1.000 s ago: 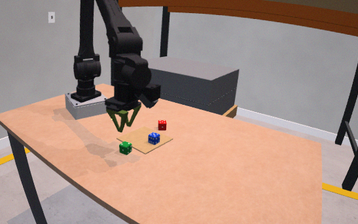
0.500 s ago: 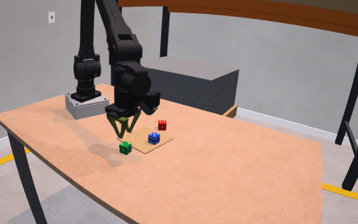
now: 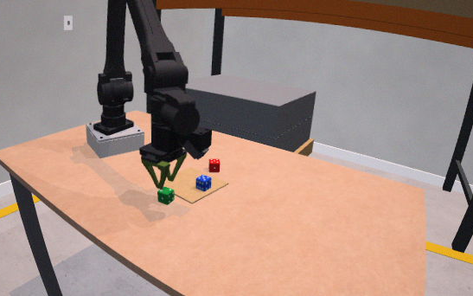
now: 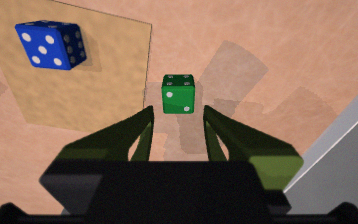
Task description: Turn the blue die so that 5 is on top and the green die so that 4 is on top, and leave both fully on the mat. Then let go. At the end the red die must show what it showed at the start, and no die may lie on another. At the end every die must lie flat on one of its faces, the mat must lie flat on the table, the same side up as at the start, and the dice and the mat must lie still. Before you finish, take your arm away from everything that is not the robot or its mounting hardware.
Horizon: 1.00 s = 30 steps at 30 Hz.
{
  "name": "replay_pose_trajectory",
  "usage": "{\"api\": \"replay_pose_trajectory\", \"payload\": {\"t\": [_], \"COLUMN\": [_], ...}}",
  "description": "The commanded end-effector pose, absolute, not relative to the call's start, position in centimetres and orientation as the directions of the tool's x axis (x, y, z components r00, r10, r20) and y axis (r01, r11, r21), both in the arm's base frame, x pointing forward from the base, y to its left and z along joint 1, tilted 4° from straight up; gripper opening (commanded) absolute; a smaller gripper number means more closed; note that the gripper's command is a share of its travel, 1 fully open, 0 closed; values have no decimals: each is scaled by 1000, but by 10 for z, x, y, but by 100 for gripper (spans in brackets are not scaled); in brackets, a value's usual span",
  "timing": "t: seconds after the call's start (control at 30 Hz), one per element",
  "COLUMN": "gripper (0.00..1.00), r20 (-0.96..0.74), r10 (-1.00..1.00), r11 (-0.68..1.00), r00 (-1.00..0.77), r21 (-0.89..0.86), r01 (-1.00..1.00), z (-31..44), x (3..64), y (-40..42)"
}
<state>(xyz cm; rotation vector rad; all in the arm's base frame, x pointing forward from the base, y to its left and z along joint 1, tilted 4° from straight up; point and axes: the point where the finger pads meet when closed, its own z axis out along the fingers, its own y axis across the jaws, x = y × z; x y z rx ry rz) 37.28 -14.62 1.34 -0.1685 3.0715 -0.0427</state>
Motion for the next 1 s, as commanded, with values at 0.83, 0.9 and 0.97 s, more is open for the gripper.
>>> {"api": "replay_pose_trajectory", "payload": {"t": [0.83,0.9,0.97], "gripper": [45,45,45], "r20": [-79,-79,-79], "r10": [-122,-122,-122], "r11": [992,992,992], "r00": [-989,-989,-989], "r21": [-37,-37,-37], "r01": [-120,-120,-120], "z": [7,7,7], "x": [379,379,379], "y": [-149,-149,-149]}}
